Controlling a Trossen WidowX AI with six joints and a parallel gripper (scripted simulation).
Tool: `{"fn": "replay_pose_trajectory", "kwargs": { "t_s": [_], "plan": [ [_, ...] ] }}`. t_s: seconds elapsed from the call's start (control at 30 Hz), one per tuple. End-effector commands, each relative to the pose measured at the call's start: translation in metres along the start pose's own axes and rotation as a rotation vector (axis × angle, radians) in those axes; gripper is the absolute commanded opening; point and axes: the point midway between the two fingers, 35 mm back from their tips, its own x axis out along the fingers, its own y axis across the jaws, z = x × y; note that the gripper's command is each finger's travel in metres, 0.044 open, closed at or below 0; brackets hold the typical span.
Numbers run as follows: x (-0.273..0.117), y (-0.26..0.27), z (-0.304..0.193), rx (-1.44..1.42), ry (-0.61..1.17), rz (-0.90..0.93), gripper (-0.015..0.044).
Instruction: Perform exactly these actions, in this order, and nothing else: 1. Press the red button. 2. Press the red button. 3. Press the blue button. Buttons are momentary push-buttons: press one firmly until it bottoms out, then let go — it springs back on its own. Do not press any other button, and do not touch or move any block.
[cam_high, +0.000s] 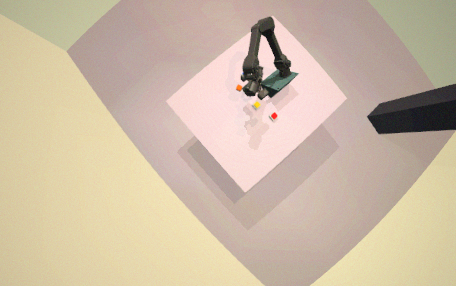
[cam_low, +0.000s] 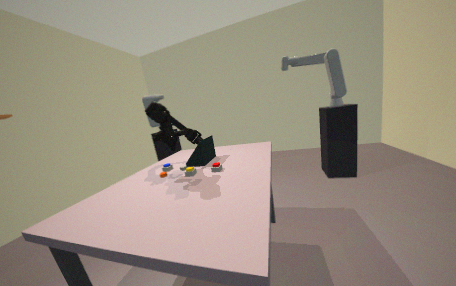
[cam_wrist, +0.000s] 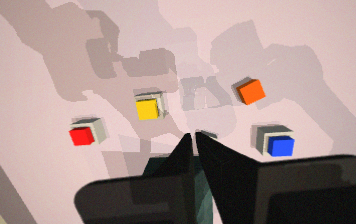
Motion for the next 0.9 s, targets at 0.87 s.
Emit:
{"fn": "replay_pose_trajectory", "kwargs": {
  "t_s": [0.87],
  "plan": [
    [0.066,-0.156,-0.092,0.004,0.016,-0.093,0.002]
  ]
}}
